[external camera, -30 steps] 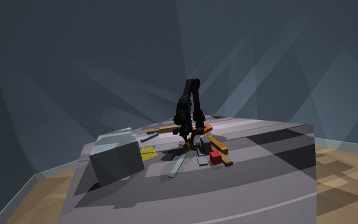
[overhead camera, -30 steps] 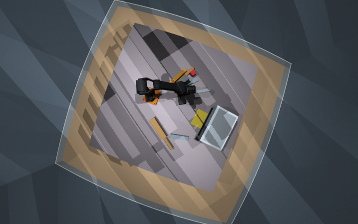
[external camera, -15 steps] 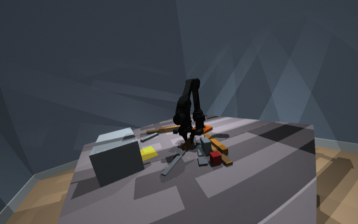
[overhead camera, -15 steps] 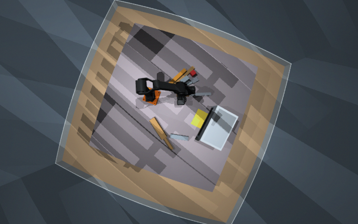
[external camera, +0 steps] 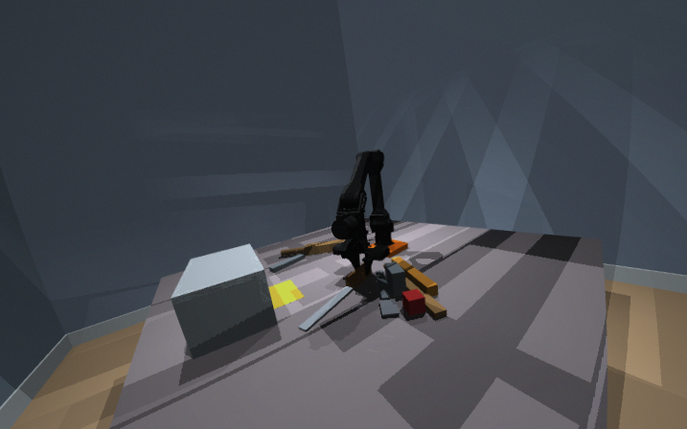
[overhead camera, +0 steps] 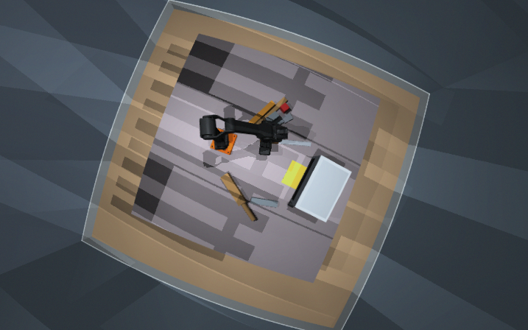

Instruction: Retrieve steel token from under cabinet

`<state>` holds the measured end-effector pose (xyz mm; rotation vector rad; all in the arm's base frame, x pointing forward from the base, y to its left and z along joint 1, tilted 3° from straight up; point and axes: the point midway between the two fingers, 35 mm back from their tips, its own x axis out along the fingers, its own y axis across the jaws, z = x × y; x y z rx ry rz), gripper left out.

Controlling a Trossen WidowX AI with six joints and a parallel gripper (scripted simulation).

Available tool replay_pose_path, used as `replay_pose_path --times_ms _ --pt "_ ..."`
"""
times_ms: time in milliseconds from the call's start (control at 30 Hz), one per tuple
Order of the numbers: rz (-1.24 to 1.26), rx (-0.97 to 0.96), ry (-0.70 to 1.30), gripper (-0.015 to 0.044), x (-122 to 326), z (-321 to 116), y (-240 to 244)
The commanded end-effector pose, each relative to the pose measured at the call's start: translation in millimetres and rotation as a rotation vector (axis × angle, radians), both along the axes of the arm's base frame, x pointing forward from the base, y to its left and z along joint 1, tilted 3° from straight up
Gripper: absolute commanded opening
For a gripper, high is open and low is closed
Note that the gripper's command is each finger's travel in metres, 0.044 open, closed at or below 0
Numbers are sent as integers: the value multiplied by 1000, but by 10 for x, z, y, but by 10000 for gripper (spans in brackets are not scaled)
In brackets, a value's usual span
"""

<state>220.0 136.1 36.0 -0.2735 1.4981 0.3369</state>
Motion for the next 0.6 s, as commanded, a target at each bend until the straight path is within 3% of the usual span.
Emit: replay_pose_path --times_ms 0,567 --pt "-42 1 -1 0 4 8 -11" --pt "-181 7 6 0 1 7 -29"
